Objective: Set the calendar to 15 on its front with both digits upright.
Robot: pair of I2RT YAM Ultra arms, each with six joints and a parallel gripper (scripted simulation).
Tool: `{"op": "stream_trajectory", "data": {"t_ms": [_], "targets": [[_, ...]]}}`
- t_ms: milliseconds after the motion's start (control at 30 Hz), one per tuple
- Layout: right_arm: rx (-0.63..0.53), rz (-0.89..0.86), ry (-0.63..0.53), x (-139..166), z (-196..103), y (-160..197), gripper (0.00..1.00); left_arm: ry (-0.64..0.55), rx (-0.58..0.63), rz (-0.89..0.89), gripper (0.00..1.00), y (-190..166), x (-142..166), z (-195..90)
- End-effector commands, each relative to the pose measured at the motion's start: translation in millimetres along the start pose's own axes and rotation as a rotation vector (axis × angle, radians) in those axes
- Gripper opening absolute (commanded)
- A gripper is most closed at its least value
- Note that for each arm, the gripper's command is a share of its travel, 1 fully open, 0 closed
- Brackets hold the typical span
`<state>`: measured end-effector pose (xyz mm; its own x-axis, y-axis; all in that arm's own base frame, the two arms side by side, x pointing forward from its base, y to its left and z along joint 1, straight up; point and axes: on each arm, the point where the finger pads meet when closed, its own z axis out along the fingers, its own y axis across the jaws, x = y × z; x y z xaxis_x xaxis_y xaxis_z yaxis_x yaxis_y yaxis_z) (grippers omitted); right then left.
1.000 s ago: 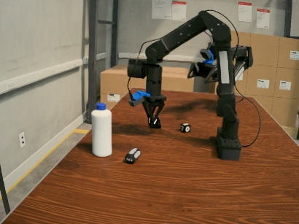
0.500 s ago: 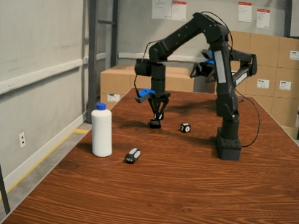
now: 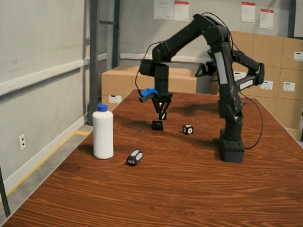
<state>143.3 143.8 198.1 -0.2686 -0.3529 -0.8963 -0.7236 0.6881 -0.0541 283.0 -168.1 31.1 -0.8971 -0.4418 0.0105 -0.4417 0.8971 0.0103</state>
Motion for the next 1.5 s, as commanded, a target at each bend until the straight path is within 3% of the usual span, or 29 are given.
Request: {"op": "stream_trajectory", "data": {"t_ms": [0, 267, 333, 833, 900, 1267, 1467], "targets": [[-0.009, -0.006, -0.035, -9.2, -11.6, 0.9, 1.0, -0.041, 0.033, 0.206, 0.26, -10.5, -10.4, -14.3], [-0.009, -0.006, -0.036, -9.3, -11.8, 0.8, 1.0, -0.043, 0.026, 0.553, 0.26, -6.7, -10.4, -13.8], [-0.009, -0.006, -0.036, -9.3, -11.8, 0.8, 1.0, -0.043, 0.026, 0.553, 0.26, -6.7, -10.4, -13.8], [-0.008, -0.001, -0.015, -4.0, -7.8, 0.8, 1.0, -0.032, 0.015, 1.214, 0.26, -4.4, -7.7, -13.2], [-0.008, -0.001, -0.015, -4.0, -7.8, 0.8, 1.0, -0.032, 0.015, 1.214, 0.26, -4.4, -7.7, -13.2], [-0.008, -0.001, -0.015, -4.0, -7.8, 0.8, 1.0, -0.038, 0.014, 1.714, 0.26, -7.3, -9.0, -13.9], [-0.008, -0.001, -0.015, -4.0, -7.8, 0.8, 1.0, -0.035, 0.012, 1.837, 0.26, -7.1, -8.9, -13.0]]}}
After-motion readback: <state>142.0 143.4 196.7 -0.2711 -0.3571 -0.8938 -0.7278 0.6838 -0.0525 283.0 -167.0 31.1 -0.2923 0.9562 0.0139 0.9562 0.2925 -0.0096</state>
